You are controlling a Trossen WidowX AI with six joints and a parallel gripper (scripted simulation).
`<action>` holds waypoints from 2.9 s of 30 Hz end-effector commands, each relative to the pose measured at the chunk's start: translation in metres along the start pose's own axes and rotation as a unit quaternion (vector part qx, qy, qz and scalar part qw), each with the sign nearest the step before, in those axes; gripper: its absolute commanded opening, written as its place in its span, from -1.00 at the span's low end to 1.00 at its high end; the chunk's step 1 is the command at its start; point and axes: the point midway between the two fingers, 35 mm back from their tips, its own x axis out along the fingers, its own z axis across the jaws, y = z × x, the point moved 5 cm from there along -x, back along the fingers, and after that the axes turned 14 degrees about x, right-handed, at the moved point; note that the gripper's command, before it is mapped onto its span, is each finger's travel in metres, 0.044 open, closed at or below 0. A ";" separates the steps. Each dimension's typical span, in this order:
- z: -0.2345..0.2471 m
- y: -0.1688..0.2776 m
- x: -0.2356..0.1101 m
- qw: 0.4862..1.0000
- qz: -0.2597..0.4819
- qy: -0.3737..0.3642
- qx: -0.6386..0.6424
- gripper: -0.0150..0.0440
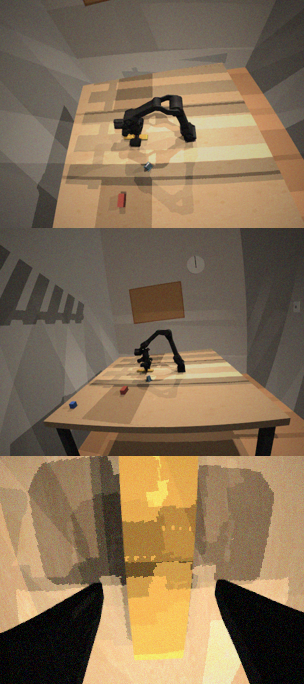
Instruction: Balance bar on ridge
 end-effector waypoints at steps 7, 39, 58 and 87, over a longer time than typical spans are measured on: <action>0.000 0.000 0.005 1.000 0.002 -0.002 -0.003 0.58; 0.001 -0.003 -0.025 1.000 0.002 0.000 -0.001 -0.49; 0.001 -0.003 -0.073 1.000 0.002 -0.001 -0.003 -0.49; 0.067 0.037 -0.092 0.995 0.004 -0.005 0.103 -0.49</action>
